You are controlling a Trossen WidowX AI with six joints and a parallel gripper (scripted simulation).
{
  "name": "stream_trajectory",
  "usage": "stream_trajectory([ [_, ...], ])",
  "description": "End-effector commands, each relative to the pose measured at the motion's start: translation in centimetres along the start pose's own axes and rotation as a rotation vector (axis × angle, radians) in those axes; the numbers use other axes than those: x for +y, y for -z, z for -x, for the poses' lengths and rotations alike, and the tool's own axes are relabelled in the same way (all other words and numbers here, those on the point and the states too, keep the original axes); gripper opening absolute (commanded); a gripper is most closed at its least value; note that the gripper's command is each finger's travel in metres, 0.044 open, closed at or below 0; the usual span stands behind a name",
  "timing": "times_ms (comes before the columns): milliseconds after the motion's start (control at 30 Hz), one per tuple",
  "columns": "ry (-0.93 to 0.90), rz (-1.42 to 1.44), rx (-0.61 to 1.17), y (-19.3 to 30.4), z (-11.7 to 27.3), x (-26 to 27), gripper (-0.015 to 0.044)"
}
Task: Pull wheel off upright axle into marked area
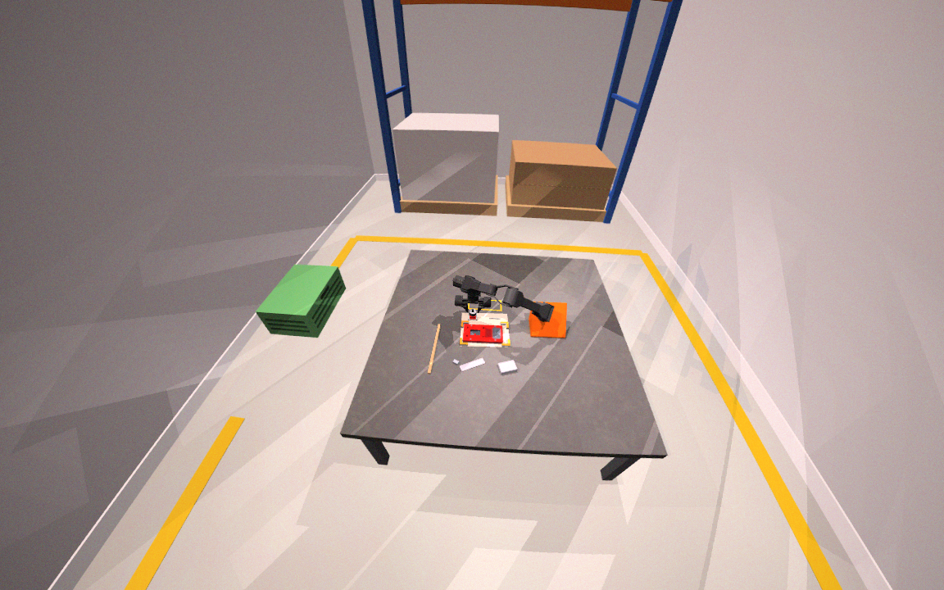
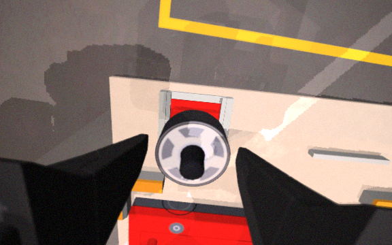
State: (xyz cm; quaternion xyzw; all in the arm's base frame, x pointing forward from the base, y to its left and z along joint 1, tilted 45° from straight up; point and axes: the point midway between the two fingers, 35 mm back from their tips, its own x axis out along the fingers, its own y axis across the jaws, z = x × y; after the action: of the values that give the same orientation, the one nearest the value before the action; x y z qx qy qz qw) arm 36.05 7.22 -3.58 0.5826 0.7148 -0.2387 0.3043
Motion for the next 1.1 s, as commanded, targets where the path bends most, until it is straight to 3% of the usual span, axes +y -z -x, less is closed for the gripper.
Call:
stream_trajectory([
  [0, 0.002, 0.002, 0.0, 0.05, 0.01, 0.01, 0.0188],
  [233, 0.002, 0.002, 0.0, 0.05, 0.01, 0.01, 0.0142],
  [433, 0.002, 0.002, 0.0, 0.04, 0.12, 0.01, 0.0],
  [1067, 0.001, 0.001, 0.001, 0.01, 0.74, 0.04, 0.0],
])
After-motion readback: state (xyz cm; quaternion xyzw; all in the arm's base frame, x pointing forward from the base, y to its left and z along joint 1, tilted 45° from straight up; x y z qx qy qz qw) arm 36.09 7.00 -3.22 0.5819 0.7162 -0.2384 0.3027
